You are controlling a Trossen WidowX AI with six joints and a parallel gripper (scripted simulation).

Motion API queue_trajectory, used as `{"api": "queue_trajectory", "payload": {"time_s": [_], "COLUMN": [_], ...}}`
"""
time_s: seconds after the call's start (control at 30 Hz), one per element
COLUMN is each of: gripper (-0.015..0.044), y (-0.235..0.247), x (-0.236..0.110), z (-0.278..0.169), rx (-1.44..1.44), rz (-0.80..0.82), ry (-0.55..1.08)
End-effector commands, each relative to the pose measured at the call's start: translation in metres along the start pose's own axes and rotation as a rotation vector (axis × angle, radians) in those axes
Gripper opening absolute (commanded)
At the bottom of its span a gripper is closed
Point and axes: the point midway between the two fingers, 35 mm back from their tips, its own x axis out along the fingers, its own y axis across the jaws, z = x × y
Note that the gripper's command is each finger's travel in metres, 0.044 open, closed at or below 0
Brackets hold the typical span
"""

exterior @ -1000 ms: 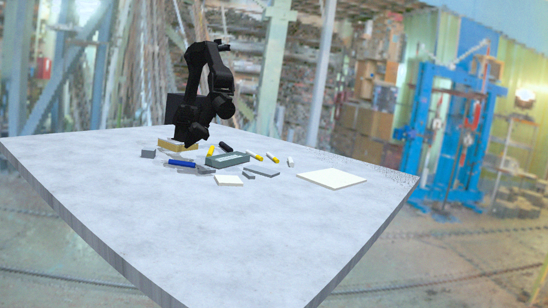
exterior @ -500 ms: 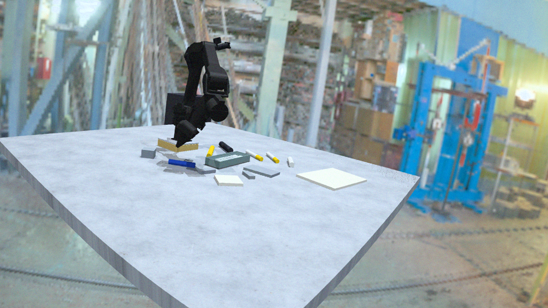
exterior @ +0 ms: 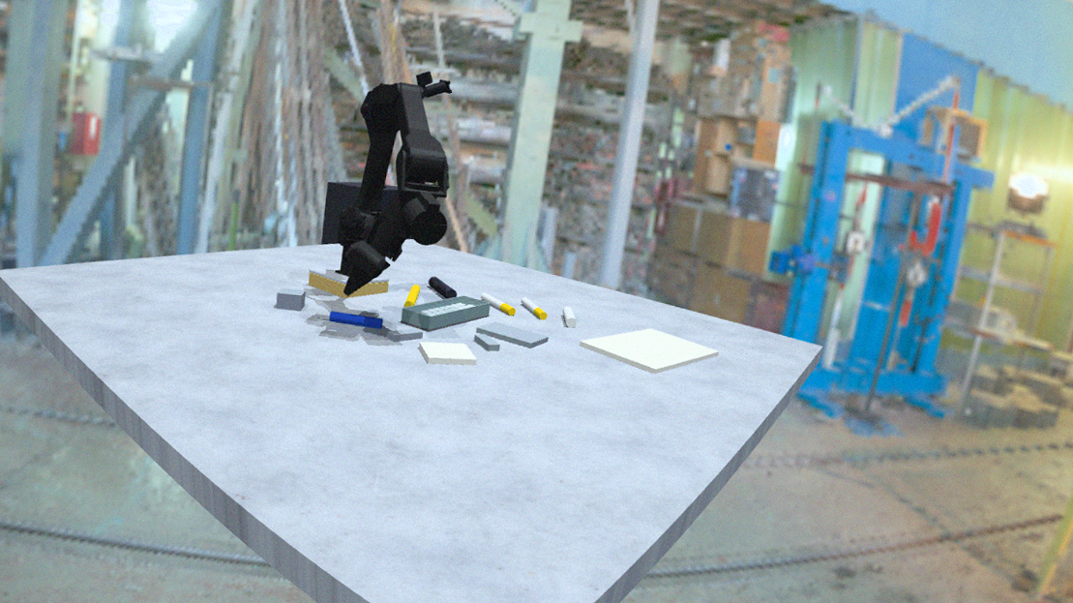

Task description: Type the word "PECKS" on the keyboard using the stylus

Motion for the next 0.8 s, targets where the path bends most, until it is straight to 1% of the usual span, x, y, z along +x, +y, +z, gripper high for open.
{"api": "queue_trajectory", "payload": {"time_s": [0.0, 0.77], "gripper": [0.0150, 0.0150], "y": [-0.001, 0.000], "x": [0.004, 0.020], "z": [-0.001, -0.009], "rx": [0.003, 0.003], "rz": [0.000, 0.000], "ry": [-0.006, -0.006]}}
